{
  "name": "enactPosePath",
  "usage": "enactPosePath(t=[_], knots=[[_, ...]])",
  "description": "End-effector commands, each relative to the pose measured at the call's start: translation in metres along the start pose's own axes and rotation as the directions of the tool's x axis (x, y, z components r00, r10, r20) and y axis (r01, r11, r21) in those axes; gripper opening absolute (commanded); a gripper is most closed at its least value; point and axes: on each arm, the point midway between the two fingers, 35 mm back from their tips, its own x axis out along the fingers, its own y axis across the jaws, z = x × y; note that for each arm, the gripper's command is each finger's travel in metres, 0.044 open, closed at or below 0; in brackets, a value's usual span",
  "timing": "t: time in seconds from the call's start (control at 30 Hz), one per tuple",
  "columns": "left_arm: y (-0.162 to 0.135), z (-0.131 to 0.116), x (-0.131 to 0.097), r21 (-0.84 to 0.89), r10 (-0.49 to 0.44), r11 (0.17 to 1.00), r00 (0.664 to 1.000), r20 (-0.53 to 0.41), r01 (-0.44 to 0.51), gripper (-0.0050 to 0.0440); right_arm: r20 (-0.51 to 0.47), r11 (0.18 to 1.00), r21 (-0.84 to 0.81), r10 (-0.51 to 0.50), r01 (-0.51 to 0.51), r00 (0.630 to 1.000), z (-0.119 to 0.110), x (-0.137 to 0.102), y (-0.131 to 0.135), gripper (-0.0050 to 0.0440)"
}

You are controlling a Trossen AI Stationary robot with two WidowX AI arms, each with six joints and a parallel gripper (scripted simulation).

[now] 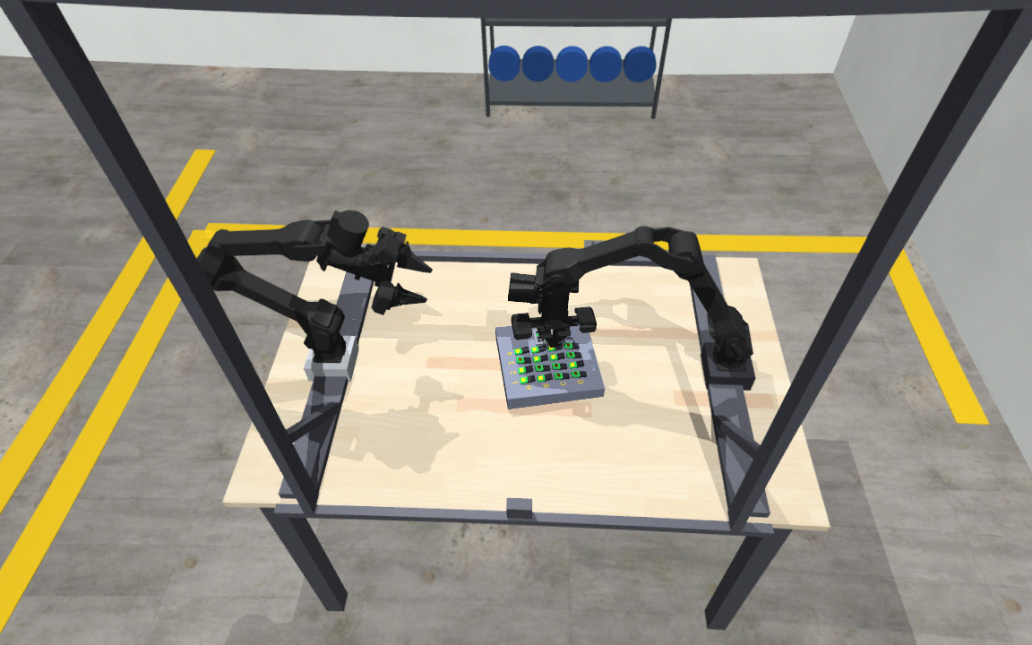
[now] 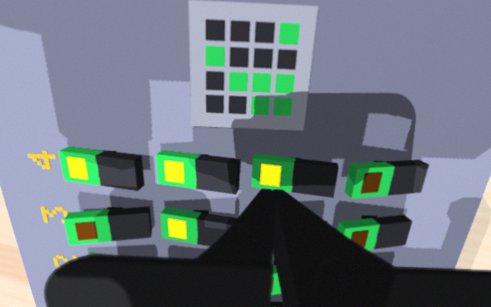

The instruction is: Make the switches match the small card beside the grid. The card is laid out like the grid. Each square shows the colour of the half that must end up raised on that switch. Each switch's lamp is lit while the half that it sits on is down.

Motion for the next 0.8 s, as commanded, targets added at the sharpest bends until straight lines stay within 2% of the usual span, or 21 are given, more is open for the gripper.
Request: enactPosePath(t=[0.0, 0.2, 0.4, 0.77], knots=[[0.001, 0.005, -0.003, -0.002, 0.006, 1.000, 1.000, 0.015, -0.006, 0.0400, 0.010, 0.999, -0.004, 0.045, -0.045, 0.999, -0.015, -0.030, -0.011, -0.0050], [0.001, 0.005, -0.003, -0.002, 0.006, 1.000, 1.000, 0.015, -0.006, 0.0400, 0.011, 0.999, -0.004, 0.042, -0.042, 0.999, -0.042, -0.047, -0.048, -0.0050], [0.001, 0.005, -0.003, -0.002, 0.006, 1.000, 1.000, 0.015, -0.006, 0.0400, 0.011, 0.999, -0.003, 0.042, -0.042, 0.999, -0.050, -0.051, -0.063, -0.0050], [0.001, 0.005, -0.003, -0.002, 0.006, 1.000, 1.000, 0.015, -0.006, 0.0400, 0.012, 0.999, -0.003, 0.042, -0.042, 0.999, -0.051, -0.049, -0.067, -0.0050]])
